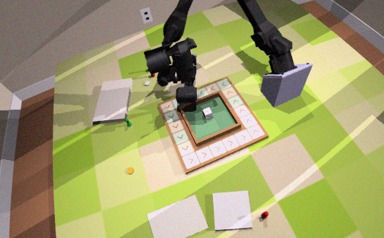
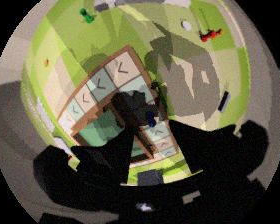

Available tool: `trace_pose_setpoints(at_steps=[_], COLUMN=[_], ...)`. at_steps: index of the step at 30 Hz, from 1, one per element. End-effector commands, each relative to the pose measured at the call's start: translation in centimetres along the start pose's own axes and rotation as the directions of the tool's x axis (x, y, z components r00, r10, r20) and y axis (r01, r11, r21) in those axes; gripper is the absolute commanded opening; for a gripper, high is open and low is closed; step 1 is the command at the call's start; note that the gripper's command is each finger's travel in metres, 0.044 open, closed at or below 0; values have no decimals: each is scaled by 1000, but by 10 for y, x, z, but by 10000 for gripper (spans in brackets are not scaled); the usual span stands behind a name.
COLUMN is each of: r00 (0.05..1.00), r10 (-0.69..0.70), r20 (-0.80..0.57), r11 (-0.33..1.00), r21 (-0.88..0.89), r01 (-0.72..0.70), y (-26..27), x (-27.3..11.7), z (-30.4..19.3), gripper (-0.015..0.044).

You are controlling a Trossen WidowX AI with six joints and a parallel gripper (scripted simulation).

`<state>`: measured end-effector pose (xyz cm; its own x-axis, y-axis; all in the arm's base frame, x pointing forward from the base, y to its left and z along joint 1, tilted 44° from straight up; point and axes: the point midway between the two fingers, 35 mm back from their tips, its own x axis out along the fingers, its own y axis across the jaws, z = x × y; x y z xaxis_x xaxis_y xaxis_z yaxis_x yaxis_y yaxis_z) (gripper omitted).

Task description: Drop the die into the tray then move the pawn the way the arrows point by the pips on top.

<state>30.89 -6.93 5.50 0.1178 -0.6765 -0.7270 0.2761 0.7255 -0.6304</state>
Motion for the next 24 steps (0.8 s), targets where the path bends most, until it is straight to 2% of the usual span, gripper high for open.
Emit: trace_pose_setpoints(at_steps=[1,4,8,14,21,22,24], r00=[1000,1000,1000,998,1000,999,999], r10=[5,5,24,61,14,35,35], r20=[20,20,17,0,6,0,0], r11=[1000,1000,999,979,938,952,952], r21=[3,2,-36,-192,-346,-306,-306], r01=[-5,-5,-24,-60,-11,-33,-33], y=[0,0,15,54,58,63,63], x=[-36,-39,-50,-89,-116,-108,-108], z=[4,4,-10,-78,-155,-129,-129], gripper=[367,440,440,440,440,440,440])
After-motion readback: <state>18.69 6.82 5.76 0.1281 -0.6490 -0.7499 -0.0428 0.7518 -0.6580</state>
